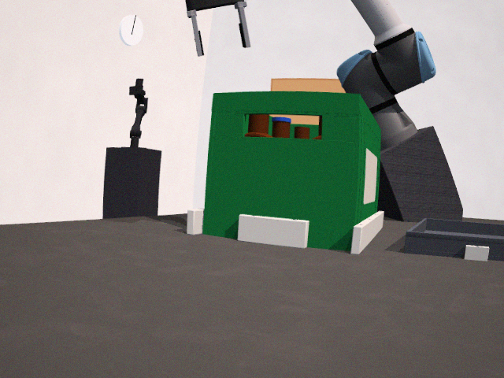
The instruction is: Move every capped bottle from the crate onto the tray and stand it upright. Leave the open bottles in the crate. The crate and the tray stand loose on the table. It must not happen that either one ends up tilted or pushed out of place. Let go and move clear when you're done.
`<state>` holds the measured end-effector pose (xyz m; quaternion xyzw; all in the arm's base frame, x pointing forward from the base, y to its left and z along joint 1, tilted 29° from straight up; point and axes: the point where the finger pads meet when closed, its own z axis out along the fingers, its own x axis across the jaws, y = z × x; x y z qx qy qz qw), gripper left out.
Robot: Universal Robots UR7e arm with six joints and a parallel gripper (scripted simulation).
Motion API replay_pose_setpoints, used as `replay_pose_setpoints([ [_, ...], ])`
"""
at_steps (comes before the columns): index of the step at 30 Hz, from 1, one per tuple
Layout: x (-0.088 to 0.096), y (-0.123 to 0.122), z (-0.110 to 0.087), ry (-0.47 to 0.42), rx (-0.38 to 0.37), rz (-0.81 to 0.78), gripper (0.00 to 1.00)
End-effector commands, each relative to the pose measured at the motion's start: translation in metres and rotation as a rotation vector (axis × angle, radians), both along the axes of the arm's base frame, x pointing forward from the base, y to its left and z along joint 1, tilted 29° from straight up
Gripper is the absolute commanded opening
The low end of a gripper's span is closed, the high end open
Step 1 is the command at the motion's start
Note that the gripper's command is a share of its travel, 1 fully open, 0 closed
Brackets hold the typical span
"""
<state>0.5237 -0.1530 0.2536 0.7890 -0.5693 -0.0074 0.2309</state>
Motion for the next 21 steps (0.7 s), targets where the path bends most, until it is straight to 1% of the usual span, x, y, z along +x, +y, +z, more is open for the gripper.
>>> replay_pose_setpoints([
  [1,-0.011,0.0,-0.003,-0.004,-0.004,0.051,1.0],
  [10,-0.036,0.002,-0.019,0.004,-0.008,0.166,1.0],
  [12,-0.036,0.002,-0.019,0.004,-0.008,0.166,1.0],
  [13,-0.03,0.003,-0.015,0.015,-0.004,0.119,1.0],
  [21,-0.055,0.002,-0.024,0.02,-0.008,0.221,1.0],
])
